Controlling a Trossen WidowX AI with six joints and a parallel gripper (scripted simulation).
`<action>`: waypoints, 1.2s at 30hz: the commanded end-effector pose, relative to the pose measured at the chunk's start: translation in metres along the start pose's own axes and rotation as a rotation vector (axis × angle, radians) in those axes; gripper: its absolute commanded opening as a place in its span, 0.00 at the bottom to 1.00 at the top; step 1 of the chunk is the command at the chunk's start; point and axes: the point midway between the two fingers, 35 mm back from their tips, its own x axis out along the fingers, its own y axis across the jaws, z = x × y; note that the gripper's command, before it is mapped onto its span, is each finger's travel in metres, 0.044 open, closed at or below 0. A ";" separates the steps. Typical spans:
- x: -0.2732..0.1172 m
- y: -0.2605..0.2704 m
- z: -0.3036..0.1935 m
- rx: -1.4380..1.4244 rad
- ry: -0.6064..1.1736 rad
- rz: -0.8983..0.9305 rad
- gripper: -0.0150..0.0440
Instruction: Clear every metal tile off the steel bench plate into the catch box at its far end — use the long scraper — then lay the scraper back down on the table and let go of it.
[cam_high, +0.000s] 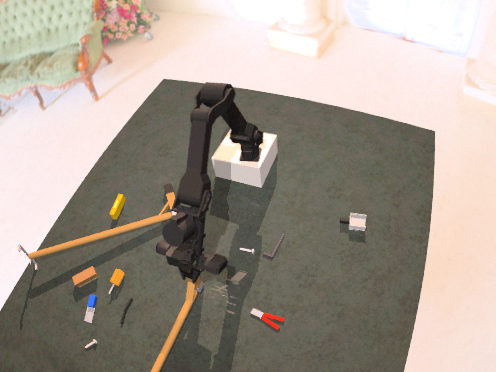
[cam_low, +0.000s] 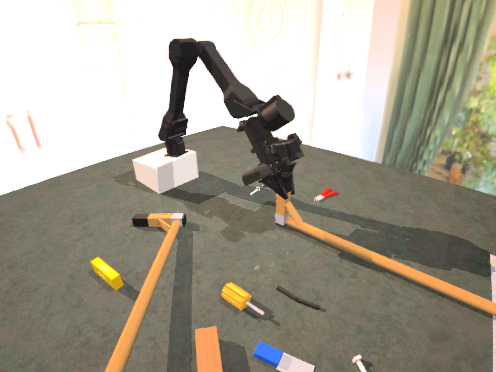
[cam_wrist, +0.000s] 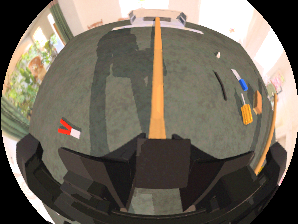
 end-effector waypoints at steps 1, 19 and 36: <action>-0.011 0.000 0.003 0.006 -0.028 -0.003 0.25; -0.026 -0.001 -0.019 0.006 -0.028 -0.002 0.25; -0.040 -0.002 -0.042 0.005 -0.028 -0.002 0.25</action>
